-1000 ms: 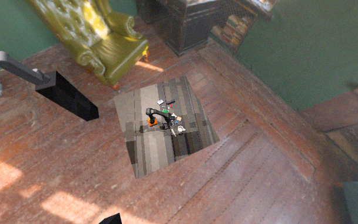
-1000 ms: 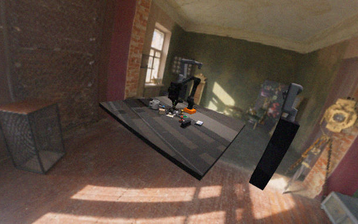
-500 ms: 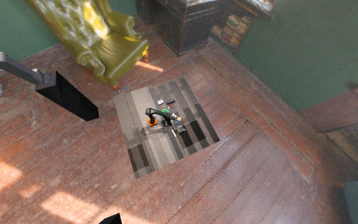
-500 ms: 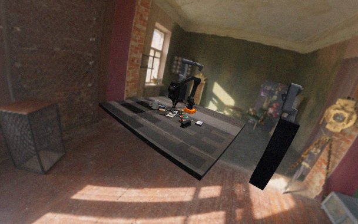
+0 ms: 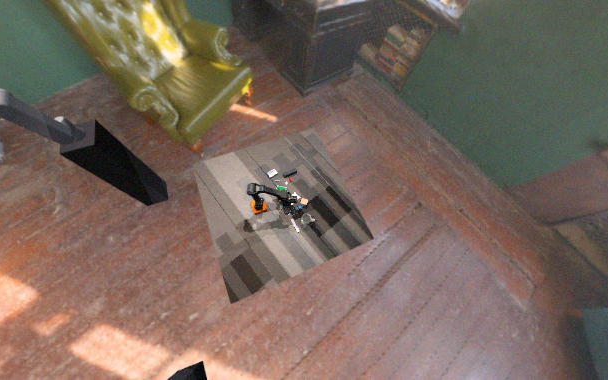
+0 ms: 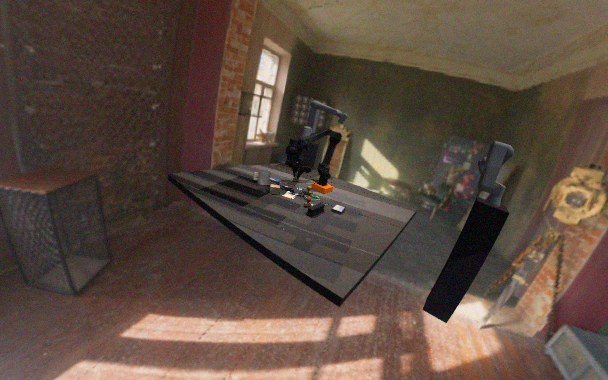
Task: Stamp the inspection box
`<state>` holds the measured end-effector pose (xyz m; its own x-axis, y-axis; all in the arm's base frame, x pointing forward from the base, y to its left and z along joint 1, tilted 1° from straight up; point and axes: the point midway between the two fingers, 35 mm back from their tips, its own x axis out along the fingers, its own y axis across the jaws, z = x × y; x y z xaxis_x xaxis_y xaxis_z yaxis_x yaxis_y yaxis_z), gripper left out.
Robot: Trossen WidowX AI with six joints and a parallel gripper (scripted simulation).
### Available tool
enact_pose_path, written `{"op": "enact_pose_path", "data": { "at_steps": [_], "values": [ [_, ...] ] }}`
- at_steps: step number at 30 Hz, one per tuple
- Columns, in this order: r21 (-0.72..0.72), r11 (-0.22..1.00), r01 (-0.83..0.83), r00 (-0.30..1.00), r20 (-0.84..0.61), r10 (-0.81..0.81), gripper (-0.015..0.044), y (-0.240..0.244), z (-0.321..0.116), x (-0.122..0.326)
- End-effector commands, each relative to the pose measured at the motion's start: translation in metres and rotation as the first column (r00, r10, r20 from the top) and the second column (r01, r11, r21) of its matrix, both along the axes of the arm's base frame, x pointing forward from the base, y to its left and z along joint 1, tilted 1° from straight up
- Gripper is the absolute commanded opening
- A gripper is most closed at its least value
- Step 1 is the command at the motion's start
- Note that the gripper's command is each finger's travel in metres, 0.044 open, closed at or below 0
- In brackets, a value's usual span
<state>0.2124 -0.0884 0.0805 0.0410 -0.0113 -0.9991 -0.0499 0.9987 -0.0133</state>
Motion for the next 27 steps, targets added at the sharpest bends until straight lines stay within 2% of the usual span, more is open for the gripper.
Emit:
{"op": "enact_pose_path", "data": {
  "at_steps": [1,27],
  "values": [
    [-0.006,1.0,0.005,1.0,-0.003,-0.005,0.0,-0.001,0.002,-0.001],
    [-0.009,1.0,0.005,1.0,-0.004,-0.005,0.0,0.005,0.014,0.001]
  ]
}}
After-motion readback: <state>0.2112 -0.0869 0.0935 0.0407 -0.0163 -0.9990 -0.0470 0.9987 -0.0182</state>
